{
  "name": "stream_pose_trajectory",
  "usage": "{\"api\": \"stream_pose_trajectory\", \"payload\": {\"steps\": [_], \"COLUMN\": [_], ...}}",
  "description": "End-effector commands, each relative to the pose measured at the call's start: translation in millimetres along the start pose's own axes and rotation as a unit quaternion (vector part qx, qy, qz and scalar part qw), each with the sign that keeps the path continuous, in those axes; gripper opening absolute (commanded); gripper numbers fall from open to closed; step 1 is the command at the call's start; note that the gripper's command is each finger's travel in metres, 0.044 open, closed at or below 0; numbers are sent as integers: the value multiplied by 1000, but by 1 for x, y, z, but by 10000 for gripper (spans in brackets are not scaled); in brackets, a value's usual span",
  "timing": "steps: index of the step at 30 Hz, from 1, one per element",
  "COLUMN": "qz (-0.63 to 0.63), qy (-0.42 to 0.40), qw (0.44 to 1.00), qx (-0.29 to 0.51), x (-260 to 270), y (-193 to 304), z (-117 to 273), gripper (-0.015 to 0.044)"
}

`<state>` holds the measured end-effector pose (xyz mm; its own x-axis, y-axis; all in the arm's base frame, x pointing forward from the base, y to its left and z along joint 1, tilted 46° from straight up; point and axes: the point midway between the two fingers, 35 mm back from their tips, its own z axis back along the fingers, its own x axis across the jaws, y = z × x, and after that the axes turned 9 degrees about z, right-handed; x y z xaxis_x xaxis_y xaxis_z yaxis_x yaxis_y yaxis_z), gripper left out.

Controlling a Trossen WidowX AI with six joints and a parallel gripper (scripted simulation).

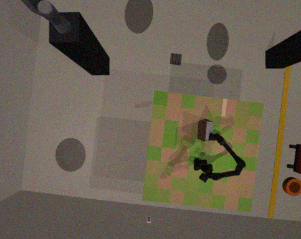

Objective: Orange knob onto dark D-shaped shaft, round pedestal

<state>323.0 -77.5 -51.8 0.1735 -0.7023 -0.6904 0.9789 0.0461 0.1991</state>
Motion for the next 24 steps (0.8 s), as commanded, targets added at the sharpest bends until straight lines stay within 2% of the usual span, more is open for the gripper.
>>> {"api": "stream_pose_trajectory", "payload": {"steps": [1, 24], "qz": [-19, 38], "qy": [-3, -2], "qw": [1000, 999], "qx": [-4, -5], "x": [2, 3], "y": [-3, -5], "z": [-4, -11], "gripper": [0, 0]}}
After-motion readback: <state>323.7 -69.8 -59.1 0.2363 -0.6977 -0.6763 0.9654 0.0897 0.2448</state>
